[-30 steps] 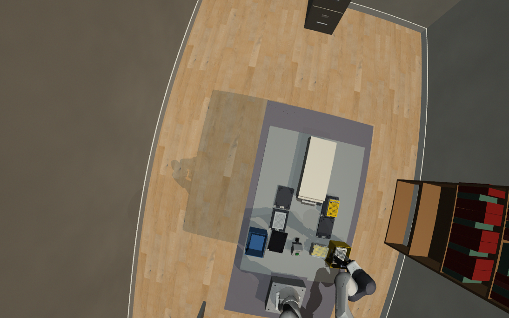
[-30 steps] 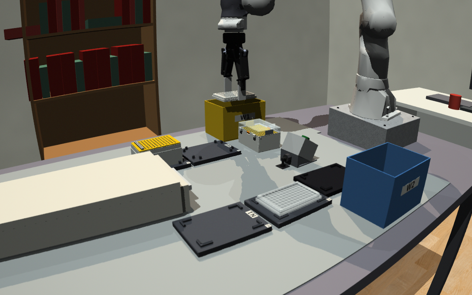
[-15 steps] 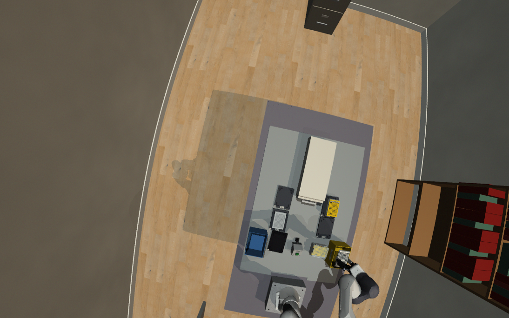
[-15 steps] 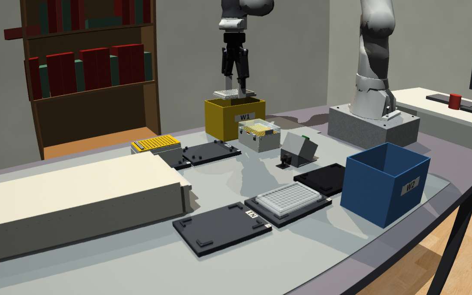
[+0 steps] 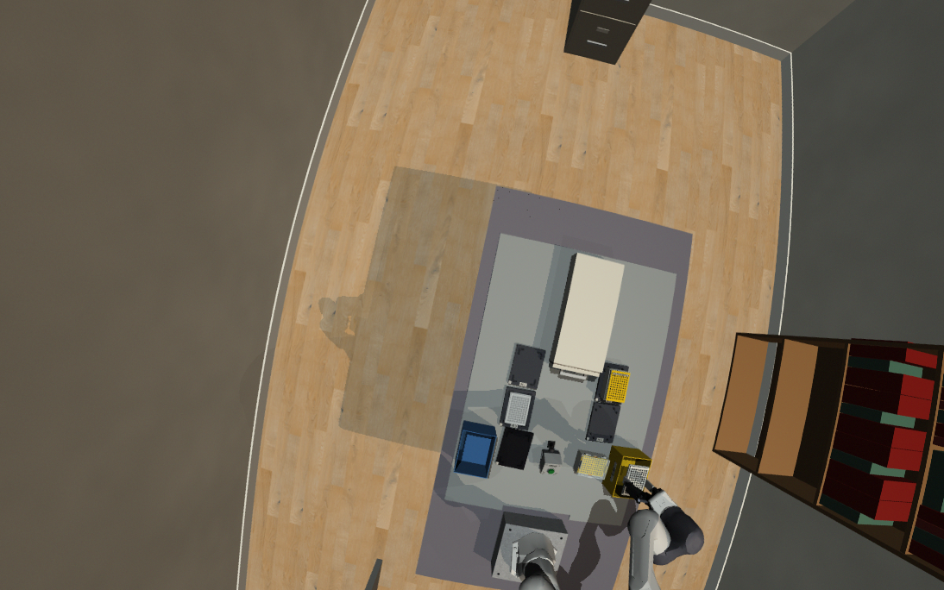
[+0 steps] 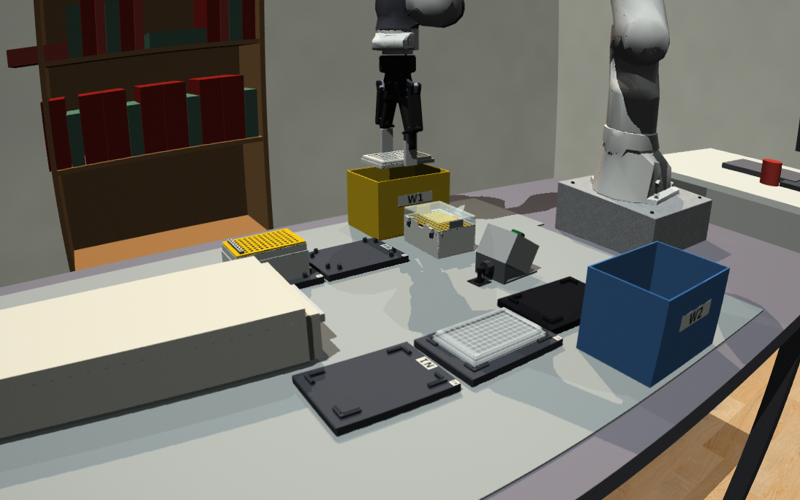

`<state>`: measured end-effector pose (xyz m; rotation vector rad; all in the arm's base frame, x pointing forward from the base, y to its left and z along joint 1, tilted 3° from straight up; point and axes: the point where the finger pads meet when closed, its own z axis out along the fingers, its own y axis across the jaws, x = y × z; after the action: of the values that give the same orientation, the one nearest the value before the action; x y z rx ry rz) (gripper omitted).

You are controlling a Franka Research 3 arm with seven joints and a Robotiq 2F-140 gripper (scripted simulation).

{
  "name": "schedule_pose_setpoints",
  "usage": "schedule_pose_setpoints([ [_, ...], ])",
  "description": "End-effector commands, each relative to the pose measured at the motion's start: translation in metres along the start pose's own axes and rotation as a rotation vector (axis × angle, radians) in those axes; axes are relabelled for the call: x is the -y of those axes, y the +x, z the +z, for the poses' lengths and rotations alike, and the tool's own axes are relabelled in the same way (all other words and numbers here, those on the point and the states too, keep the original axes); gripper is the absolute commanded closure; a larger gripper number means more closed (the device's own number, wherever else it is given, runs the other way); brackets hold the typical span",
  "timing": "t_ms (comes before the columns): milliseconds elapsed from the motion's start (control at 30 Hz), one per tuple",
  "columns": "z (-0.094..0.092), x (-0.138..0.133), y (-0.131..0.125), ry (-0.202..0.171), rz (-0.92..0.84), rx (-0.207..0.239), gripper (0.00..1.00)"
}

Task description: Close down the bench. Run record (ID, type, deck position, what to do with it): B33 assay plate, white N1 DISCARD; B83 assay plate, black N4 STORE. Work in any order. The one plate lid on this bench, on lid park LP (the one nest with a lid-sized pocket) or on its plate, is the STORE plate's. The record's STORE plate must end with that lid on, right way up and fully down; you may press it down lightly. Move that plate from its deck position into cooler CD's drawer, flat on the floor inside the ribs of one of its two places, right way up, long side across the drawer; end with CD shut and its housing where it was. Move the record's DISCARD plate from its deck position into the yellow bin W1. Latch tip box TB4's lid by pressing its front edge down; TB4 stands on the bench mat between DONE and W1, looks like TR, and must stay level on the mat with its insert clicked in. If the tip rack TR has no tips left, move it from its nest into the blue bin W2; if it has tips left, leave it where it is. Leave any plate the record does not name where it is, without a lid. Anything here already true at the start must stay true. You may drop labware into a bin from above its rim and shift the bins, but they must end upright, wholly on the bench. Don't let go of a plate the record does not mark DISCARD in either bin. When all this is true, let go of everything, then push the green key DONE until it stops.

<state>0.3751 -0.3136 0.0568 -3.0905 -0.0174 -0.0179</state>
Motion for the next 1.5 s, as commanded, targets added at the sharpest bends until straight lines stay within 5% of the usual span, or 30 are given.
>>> schedule_pose_setpoints([
  [0, 0.0, -0.001, 0.0, 0.0, -0.008, -0.001, 1.0],
  [133, 0.0, -0.001, 0.0, 0.0, -0.008, -0.001, 1.0],
  [167, 0.0, -0.001, 0.0, 0.0, -0.008, -0.001, 0.34],
  [1100, 0.0, -0.001, 0.0, 0.0, -0.008, -0.001, 0.34],
  [1133, -0.001, 0.003, 0.0, 0.0, -0.041, -0.001, 1.0],
  [1467, -0.007, 0.038, -0.005, 0.0, -0.079, -0.001, 1.0],
])
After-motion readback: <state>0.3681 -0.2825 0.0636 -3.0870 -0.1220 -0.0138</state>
